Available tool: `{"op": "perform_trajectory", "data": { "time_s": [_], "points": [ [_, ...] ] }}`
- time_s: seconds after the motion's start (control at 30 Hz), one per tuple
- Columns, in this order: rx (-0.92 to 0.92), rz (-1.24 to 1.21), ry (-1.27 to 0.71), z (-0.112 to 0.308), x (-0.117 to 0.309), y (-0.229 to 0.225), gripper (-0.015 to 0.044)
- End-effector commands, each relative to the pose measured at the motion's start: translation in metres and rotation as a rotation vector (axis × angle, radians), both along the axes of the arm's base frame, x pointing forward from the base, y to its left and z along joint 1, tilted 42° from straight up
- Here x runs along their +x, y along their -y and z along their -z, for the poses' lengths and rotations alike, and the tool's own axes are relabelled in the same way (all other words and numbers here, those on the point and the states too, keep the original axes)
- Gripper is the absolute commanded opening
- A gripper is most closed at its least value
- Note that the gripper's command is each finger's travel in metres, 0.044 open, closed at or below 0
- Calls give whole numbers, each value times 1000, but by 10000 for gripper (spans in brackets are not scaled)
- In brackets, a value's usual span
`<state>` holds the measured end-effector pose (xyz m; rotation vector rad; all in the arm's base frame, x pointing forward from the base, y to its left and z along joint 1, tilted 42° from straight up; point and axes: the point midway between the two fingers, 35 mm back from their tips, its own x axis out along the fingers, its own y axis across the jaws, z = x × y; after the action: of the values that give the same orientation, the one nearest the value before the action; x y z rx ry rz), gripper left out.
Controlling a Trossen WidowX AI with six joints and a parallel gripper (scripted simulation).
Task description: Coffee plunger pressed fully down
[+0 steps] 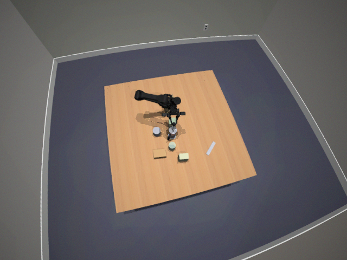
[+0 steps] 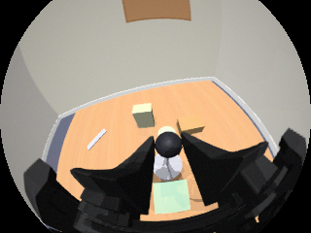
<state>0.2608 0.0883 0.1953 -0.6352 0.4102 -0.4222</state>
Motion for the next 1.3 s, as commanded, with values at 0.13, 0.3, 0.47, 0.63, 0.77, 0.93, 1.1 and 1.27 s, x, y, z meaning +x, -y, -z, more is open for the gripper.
{"op": "perform_trajectory", "data": {
  "time_s": [0.13, 0.3, 0.47, 0.63, 0.77, 0.93, 1.1, 1.27],
  "points": [
    [-3, 0, -9, 6, 1, 3, 118],
    [0, 2, -13, 13, 2, 8, 118],
    [3, 4, -17, 19, 3, 12, 118],
    [5, 5, -20, 26, 5, 17, 118],
    [7, 6, -23, 32, 6, 20, 118],
    [9, 6, -24, 38, 7, 25, 118],
    [10, 6, -25, 45, 8, 30, 118],
    [10, 5, -25, 51, 9, 35, 118]
  ]
}}
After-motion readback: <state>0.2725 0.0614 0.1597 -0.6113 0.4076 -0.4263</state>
